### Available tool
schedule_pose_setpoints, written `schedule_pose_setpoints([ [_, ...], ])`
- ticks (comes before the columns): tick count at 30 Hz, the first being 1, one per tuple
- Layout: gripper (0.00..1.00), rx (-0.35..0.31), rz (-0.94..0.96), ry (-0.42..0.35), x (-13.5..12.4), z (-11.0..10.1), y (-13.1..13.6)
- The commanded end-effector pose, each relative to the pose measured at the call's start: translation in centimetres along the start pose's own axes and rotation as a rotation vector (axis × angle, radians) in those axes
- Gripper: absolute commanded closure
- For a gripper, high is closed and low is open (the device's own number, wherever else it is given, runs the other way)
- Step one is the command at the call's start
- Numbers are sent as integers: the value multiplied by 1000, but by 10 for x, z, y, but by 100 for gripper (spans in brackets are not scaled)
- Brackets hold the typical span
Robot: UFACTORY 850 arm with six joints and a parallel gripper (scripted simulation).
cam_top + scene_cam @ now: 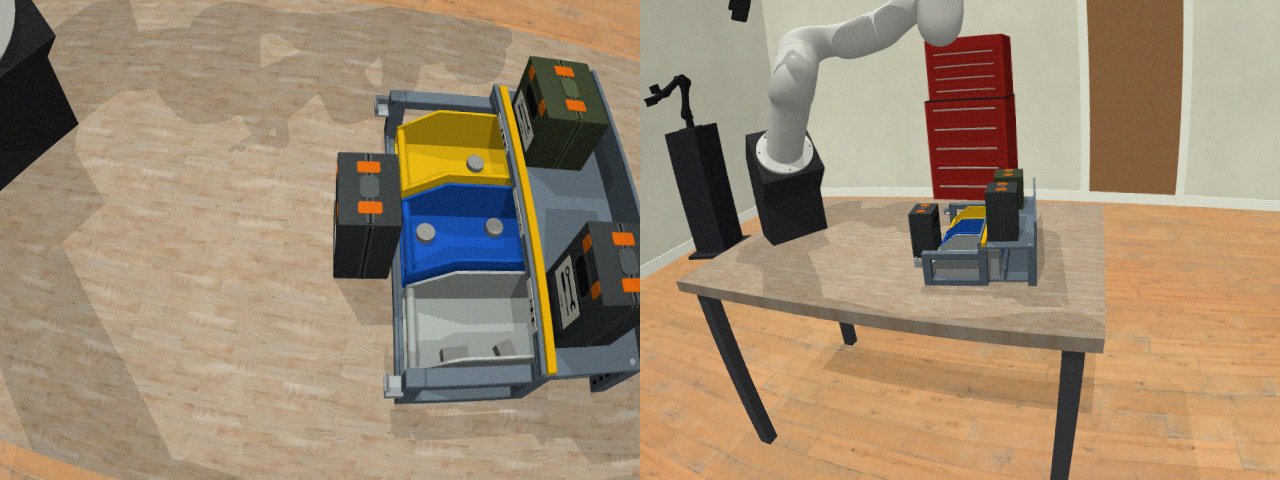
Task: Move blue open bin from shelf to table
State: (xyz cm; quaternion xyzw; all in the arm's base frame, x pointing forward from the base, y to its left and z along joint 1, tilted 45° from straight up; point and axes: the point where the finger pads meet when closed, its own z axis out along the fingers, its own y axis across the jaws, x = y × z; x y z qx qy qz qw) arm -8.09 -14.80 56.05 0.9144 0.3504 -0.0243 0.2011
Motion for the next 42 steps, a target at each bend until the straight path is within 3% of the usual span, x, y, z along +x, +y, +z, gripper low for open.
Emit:
schedule_pose_setpoints([
  [1,0,-56,-3,27,2,2,-1],
  [6,0,-56,-3,27,2,2,-1],
  [11,0,-244,65,182,1,2,-1],
  [23,0,-244,65,182,1,2,-1],
  [28,0,-410,123,317,1,2,-1],
  [40,0,-410,123,317,1,2,-1],
  [42,0,-425,21,295,0,2,0],
])
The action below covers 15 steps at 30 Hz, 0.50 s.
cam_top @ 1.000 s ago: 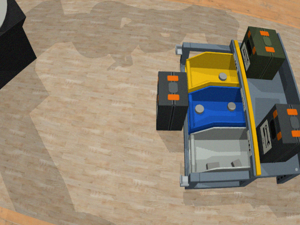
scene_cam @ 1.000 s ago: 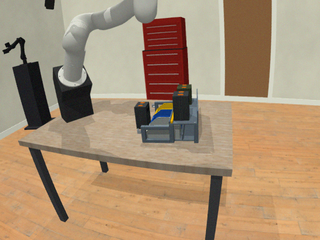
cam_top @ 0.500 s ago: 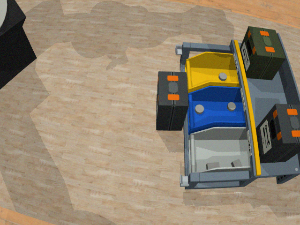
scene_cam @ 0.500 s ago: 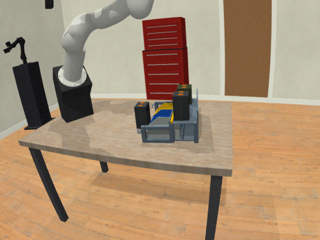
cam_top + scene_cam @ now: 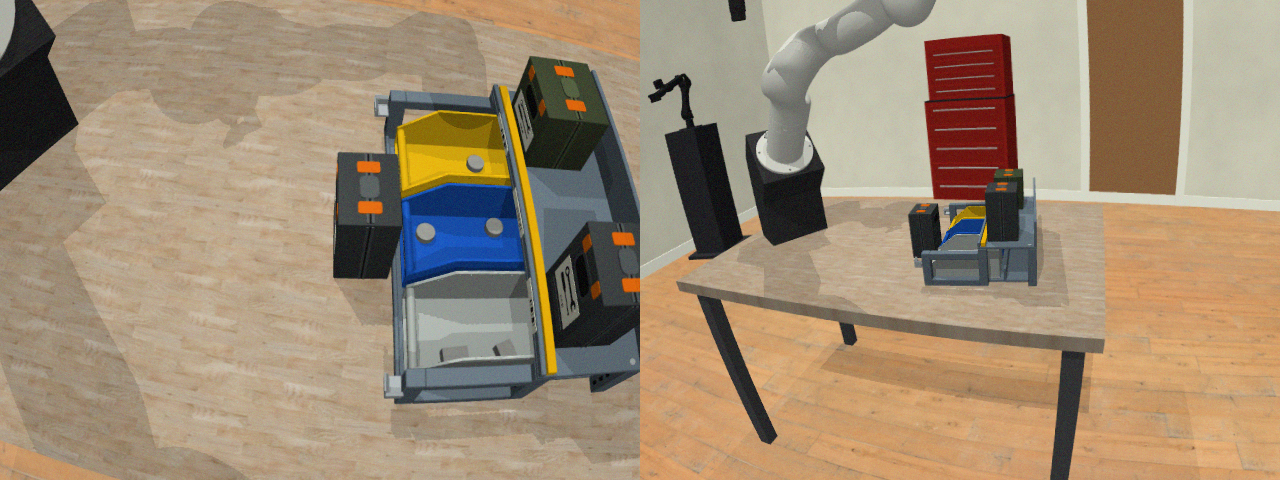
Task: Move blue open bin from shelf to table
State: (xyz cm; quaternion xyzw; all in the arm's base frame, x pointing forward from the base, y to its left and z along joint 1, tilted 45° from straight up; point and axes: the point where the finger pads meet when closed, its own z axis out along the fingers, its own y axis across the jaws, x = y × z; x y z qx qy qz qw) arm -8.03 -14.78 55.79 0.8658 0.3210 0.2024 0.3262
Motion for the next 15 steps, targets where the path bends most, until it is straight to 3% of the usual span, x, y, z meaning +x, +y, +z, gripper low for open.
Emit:
schedule_pose_setpoints([
  [1,0,0,-152,0,-1,0,1],
  [3,0,0,-256,0,-1,0,1],
  [15,0,0,-256,0,-1,0,1],
])
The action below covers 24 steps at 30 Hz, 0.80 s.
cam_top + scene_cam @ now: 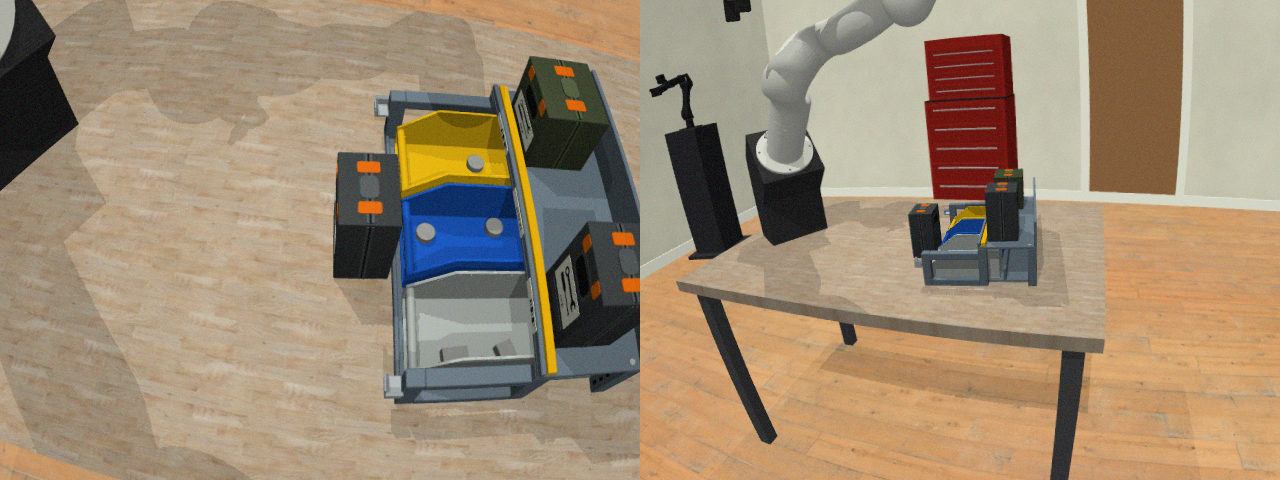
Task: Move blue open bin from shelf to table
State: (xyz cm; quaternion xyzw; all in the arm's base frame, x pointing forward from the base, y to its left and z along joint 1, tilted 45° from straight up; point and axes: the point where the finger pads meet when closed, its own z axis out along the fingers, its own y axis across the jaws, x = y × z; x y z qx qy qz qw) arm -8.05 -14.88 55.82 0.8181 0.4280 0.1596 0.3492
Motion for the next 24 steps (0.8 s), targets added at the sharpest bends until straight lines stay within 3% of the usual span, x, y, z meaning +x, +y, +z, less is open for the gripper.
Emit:
schedule_pose_setpoints([
  [1,0,0,-9,0,0,0,0],
  [17,0,0,-42,0,0,0,0],
  [22,0,0,219,0,0,0,0],
  [24,0,0,219,0,0,0,0],
])
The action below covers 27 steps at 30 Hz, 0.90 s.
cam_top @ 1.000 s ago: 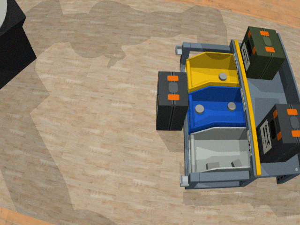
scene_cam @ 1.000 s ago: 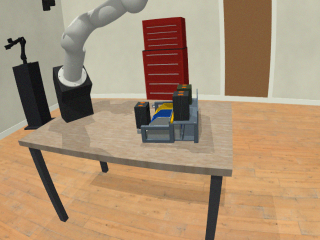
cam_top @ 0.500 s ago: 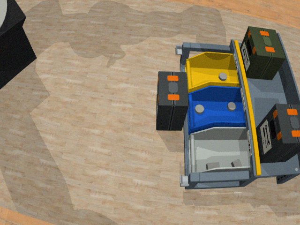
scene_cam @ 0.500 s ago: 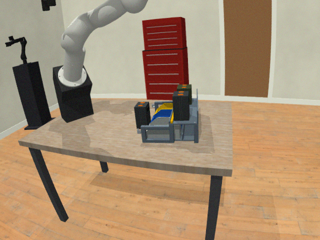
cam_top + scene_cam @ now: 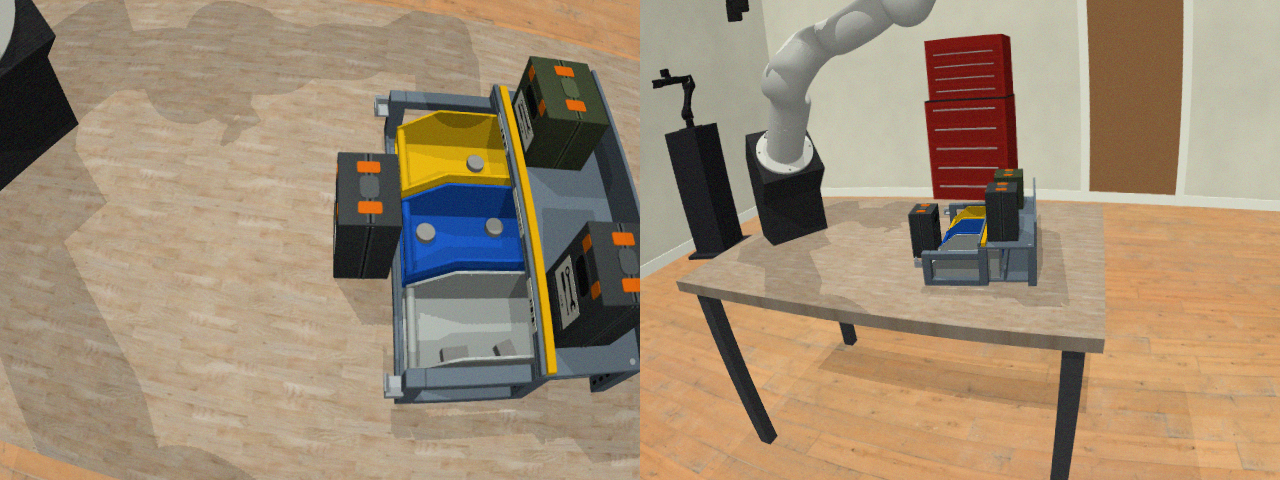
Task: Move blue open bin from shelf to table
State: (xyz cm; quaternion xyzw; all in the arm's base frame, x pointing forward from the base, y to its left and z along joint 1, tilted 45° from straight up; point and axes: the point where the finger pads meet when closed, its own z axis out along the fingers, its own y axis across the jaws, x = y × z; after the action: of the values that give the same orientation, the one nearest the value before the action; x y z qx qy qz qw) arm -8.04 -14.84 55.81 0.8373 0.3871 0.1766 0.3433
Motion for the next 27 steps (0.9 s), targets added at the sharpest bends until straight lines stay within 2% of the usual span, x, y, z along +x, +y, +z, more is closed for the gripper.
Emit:
schedule_pose_setpoints([
  [1,0,4,122,1,0,0,0],
  [10,0,4,122,1,0,0,0],
  [15,0,4,380,0,0,0,0],
  [27,0,4,380,0,0,0,0],
])
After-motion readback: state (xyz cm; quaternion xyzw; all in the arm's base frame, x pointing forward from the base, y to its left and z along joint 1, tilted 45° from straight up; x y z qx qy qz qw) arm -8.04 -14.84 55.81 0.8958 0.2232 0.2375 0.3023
